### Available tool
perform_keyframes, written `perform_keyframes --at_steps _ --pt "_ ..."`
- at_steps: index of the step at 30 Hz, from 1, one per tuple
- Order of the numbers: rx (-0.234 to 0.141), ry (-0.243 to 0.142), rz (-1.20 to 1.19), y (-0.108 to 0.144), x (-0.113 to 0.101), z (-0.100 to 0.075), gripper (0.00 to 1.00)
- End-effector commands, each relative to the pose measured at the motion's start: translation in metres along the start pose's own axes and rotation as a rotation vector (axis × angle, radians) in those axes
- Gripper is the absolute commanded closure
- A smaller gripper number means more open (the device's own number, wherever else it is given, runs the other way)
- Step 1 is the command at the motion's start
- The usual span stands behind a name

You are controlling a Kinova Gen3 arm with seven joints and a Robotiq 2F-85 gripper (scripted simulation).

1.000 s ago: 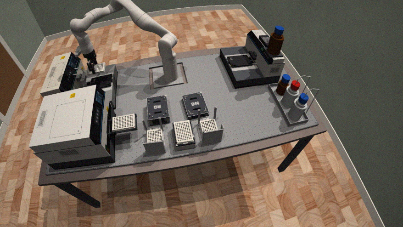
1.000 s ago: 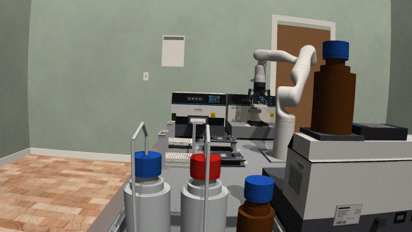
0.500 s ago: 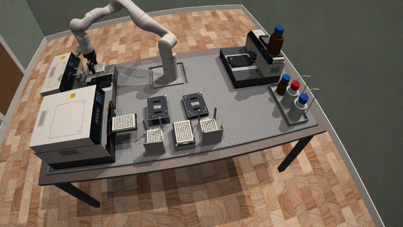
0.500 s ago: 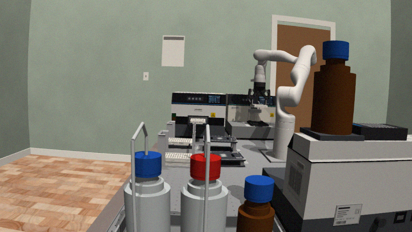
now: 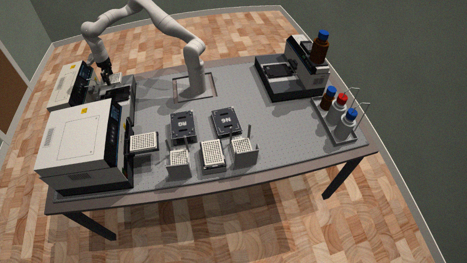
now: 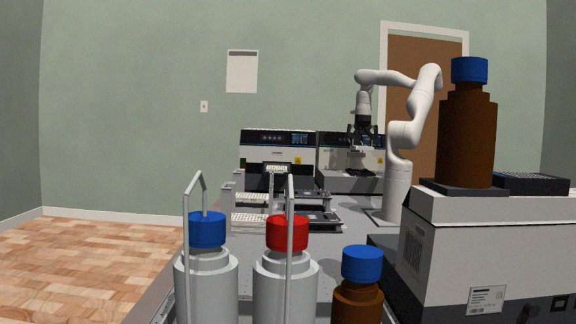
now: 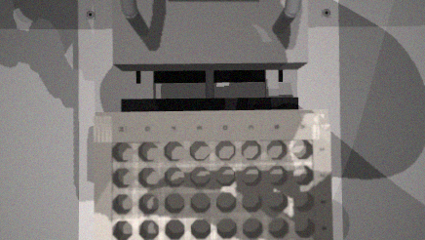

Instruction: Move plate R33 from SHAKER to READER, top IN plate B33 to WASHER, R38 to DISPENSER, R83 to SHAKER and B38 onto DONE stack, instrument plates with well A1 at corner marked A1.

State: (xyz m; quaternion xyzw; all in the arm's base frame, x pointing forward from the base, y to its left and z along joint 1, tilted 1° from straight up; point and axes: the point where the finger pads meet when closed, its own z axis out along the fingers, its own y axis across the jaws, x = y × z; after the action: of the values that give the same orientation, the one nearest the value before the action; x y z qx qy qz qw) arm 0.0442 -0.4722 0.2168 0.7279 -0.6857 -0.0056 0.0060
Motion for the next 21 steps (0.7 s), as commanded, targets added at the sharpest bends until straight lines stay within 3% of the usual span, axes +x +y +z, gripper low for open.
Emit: perform_keyframes --at_steps 1,10,21 --pt "0.002 0.002 0.002 0.0 0.001 -0.002 0.06" --pt "0.002 0.002 0.002 0.0 0.001 -0.002 0.06" --pt "0.01 0.003 0.008 -0.004 -0.037 -0.004 0.06"
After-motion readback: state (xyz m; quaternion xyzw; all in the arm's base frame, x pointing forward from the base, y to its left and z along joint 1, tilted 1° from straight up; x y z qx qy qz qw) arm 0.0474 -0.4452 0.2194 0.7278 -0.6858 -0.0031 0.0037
